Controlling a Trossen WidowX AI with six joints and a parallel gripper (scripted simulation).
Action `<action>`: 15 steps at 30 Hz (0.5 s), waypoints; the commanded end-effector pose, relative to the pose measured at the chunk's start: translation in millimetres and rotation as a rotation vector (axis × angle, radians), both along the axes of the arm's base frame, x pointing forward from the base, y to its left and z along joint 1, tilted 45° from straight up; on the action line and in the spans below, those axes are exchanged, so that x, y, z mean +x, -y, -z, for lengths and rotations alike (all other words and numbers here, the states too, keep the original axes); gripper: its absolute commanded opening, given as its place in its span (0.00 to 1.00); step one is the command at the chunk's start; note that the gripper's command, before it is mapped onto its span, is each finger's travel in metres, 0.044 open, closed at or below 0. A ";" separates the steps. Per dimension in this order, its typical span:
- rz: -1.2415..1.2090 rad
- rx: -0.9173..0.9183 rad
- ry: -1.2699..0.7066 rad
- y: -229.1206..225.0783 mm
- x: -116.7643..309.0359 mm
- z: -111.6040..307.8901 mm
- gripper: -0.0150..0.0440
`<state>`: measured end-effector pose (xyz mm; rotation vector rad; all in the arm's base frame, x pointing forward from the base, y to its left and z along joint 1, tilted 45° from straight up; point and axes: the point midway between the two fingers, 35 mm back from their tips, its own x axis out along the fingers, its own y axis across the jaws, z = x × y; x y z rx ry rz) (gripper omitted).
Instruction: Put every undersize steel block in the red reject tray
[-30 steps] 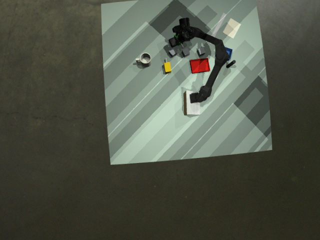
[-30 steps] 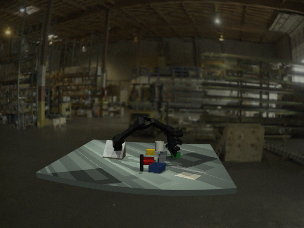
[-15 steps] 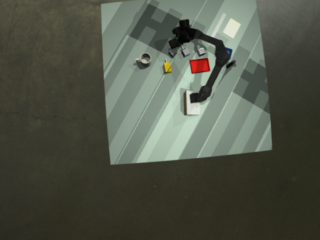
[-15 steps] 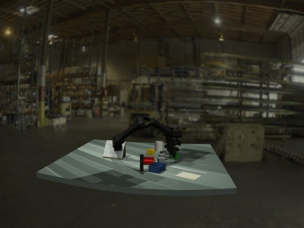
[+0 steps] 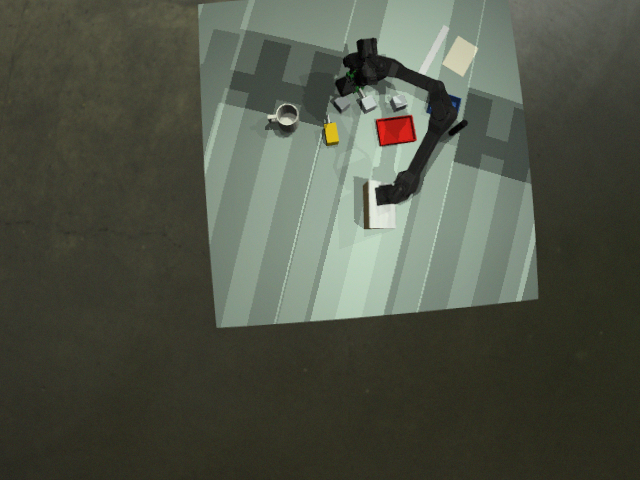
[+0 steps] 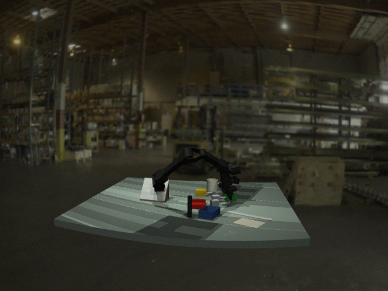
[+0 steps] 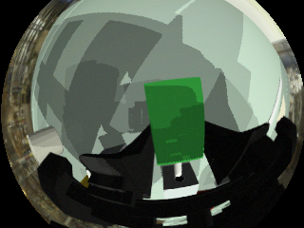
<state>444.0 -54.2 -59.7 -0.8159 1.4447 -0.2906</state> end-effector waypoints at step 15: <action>-0.005 0.001 0.011 -0.3 0.1 -7.7 0.25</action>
